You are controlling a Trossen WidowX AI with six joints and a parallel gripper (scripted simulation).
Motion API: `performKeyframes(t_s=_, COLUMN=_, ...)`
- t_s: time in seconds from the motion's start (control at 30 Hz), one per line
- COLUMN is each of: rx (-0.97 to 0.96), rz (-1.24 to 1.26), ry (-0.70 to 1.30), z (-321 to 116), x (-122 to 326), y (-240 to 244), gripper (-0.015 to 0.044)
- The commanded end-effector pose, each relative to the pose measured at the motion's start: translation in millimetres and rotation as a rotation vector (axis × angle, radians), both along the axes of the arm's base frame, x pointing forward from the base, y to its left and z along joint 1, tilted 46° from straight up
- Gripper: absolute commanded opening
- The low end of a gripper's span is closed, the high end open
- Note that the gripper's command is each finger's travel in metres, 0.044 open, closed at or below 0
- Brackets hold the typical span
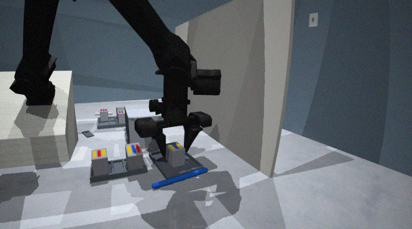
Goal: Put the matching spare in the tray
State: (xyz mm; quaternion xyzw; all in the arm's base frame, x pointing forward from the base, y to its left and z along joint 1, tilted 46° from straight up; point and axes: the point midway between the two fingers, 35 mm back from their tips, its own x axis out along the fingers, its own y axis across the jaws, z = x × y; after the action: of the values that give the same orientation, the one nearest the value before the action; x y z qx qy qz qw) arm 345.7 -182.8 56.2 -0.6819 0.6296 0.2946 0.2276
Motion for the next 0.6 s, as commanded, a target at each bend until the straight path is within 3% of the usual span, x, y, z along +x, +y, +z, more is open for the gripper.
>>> performKeyframes(t_s=0.0, rx=0.0, rz=-0.002, ry=0.0, z=0, x=0, y=0, gripper=0.0394)
performKeyframes(t_s=0.07, rx=0.0, rz=-0.002, ry=0.0, z=0, x=0, y=0, gripper=0.044)
performKeyframes(t_s=0.33, rx=0.008, rz=0.002, ry=0.004, z=71, x=-4, y=76, gripper=0.044)
performKeyframes(t_s=0.57, rx=0.012, rz=0.02, ry=-0.013, z=73, x=0, y=79, gripper=0.044)
